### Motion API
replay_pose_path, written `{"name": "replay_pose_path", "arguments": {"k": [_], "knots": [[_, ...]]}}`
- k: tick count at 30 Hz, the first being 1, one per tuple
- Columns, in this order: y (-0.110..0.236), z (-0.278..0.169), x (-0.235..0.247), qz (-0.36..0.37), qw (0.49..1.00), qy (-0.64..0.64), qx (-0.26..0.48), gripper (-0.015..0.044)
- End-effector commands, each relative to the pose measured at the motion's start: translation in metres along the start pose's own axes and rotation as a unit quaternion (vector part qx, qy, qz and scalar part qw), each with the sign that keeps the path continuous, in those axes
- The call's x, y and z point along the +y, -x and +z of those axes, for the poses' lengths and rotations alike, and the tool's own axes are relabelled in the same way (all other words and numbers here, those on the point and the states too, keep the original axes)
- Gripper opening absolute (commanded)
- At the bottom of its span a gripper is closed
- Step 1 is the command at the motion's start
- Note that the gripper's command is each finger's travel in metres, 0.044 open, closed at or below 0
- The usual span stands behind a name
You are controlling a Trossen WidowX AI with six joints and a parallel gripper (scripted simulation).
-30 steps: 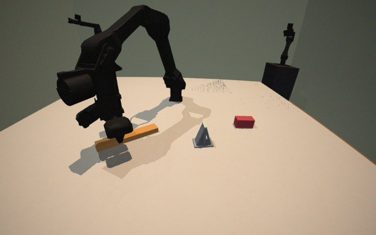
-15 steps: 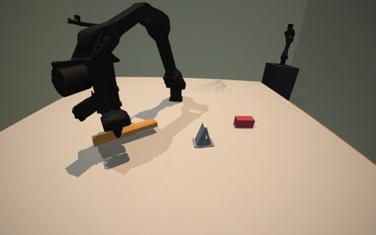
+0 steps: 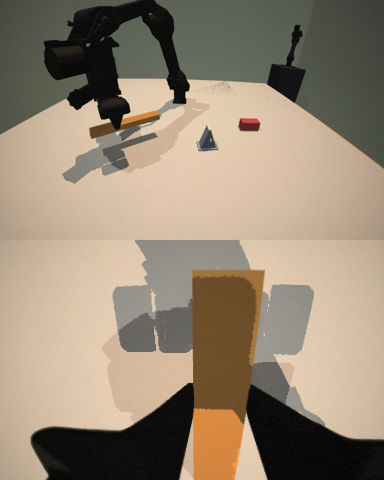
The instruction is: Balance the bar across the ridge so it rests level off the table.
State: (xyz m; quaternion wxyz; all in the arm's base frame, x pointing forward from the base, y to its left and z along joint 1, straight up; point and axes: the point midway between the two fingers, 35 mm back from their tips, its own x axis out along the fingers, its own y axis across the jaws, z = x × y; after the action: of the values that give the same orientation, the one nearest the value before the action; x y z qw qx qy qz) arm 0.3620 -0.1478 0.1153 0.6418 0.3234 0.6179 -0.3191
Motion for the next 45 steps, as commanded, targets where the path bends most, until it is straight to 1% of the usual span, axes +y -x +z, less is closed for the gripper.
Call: {"name": "replay_pose_path", "arguments": {"k": [1,18,28,45], "knots": [[0.01,0.001,0.0,0.001,1.0,-0.001,-0.003,0.0],[0.054,-0.004,-0.003,0.0,1.0,-0.002,-0.003,0.0],[0.054,-0.024,0.024,0.001,0.999,-0.036,-0.002,0.0],[0.056,-0.072,0.072,0.004,0.994,-0.105,0.001,0.0]]}}
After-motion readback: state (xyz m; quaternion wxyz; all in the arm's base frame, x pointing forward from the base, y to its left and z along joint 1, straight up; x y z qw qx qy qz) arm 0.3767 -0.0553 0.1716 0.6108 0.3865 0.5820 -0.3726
